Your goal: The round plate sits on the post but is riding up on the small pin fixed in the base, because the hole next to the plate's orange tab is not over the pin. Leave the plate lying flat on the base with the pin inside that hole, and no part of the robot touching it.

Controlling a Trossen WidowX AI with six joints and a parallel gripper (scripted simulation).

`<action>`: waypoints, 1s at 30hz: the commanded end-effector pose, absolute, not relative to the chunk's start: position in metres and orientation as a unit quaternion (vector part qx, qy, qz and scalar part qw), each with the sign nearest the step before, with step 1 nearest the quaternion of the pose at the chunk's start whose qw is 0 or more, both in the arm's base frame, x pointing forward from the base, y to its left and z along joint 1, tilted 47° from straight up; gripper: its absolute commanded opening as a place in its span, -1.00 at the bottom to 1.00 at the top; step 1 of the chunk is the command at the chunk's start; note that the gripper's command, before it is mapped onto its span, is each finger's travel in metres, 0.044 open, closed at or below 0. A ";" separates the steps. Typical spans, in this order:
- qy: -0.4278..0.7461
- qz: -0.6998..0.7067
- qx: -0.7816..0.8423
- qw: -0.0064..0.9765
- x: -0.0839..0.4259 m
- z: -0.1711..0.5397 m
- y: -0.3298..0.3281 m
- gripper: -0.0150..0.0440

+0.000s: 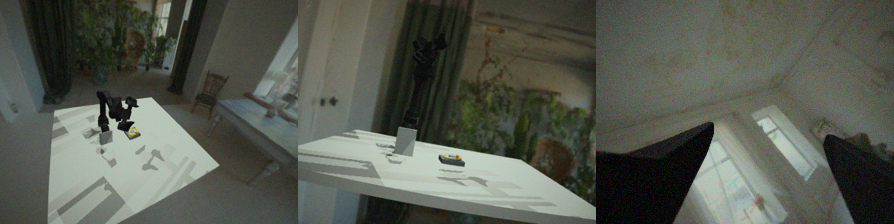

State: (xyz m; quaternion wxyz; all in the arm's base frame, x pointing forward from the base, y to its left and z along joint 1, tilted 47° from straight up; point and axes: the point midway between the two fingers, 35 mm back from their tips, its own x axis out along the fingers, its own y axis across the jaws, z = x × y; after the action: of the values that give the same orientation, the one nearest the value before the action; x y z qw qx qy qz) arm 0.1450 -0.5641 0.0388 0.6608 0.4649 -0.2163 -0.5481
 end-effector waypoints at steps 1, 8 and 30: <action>-0.205 -0.548 0.466 0.664 0.150 0.036 -0.562 0.78; 0.061 -0.494 0.463 0.734 0.244 -0.024 -0.488 0.15; 0.601 0.017 0.308 0.738 0.319 -0.083 -0.157 -0.49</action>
State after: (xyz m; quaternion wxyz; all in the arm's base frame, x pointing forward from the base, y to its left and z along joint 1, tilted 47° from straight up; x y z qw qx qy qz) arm 0.3277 -0.2192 -0.0915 0.7618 0.3421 0.5410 -0.0996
